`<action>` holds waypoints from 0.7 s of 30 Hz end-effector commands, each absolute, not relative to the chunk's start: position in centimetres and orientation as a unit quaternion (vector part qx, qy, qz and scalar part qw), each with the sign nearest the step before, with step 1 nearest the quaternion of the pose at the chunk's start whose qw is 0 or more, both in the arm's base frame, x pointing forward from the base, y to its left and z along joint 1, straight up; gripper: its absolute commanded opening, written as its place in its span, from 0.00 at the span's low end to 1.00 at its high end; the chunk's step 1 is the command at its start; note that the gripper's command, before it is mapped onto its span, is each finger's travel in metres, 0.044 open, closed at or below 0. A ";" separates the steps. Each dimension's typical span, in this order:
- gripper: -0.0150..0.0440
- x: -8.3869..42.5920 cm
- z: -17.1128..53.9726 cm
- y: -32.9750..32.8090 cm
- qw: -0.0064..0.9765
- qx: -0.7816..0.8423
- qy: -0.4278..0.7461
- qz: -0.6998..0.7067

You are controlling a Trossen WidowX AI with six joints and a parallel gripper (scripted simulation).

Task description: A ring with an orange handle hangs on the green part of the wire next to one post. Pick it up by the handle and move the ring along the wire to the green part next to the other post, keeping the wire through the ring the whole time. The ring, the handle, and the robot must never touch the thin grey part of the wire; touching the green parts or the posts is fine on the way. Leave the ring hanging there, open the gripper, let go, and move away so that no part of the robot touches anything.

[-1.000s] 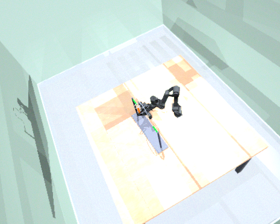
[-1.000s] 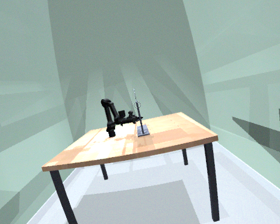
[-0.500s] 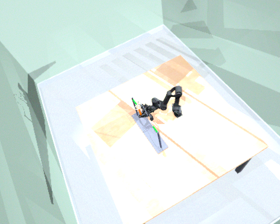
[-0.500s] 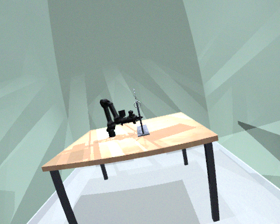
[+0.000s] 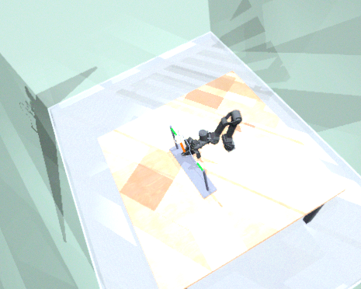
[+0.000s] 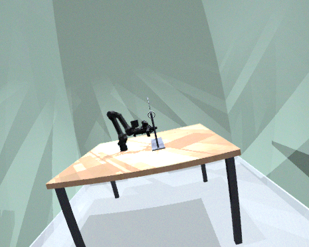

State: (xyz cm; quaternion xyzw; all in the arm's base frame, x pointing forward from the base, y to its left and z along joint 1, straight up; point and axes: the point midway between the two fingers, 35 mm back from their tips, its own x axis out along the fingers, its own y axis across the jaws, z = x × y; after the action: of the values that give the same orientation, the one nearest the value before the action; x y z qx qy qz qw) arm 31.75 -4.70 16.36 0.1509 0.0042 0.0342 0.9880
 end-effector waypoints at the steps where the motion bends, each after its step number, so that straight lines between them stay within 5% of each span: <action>1: 0.00 31.6 17.0 -3.6 0.982 0.185 0.000 0.034; 21: 0.00 29.6 20.2 1.1 0.934 0.347 0.068 0.058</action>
State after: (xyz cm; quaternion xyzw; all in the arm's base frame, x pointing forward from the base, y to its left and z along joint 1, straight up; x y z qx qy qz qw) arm 30.13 0.50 19.20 0.3266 0.0609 0.0486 0.9420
